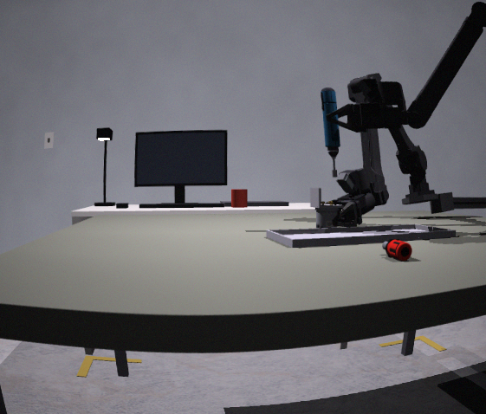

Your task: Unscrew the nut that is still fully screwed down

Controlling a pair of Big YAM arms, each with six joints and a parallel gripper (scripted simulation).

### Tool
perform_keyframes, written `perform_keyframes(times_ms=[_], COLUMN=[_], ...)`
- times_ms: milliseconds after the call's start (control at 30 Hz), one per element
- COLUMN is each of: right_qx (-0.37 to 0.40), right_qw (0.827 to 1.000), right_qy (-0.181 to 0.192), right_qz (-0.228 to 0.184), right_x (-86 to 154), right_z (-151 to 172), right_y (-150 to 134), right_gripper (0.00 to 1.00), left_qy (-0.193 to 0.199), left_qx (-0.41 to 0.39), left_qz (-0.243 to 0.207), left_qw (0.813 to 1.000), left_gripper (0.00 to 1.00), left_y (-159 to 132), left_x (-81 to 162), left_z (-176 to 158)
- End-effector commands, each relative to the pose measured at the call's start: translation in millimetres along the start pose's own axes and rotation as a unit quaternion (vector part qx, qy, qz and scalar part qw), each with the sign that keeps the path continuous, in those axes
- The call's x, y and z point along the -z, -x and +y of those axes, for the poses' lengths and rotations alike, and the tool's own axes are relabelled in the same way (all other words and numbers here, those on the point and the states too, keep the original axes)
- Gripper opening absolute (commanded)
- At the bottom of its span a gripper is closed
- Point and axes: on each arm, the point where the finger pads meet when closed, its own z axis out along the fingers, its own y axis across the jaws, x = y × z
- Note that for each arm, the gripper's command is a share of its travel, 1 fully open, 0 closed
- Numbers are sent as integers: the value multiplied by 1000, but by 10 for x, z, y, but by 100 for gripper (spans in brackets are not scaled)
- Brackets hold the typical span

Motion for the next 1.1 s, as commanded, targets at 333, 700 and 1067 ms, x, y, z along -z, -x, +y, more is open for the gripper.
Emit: perform_keyframes(times_ms=[333, 700, 1067], right_qx=[-1, -1, -1], right_qw=[1000, 1000, 1000], right_qy=[-5, -5, -5], right_qz=[18, 18, 18], right_x=[-1, -1, -1], right_z=[-86, -86, -86], right_y=[-153, -153, -153], right_gripper=[59, 59, 59], left_qy=[0, 0, 2], left_qx=[1, 1, 2], left_qz=[-58, -57, -71], left_qw=[998, 998, 997], left_gripper=[42, 42, 42], left_y=[502, 489, 625], left_x=[89, 167, 225], left_z=[-26, -25, -10])
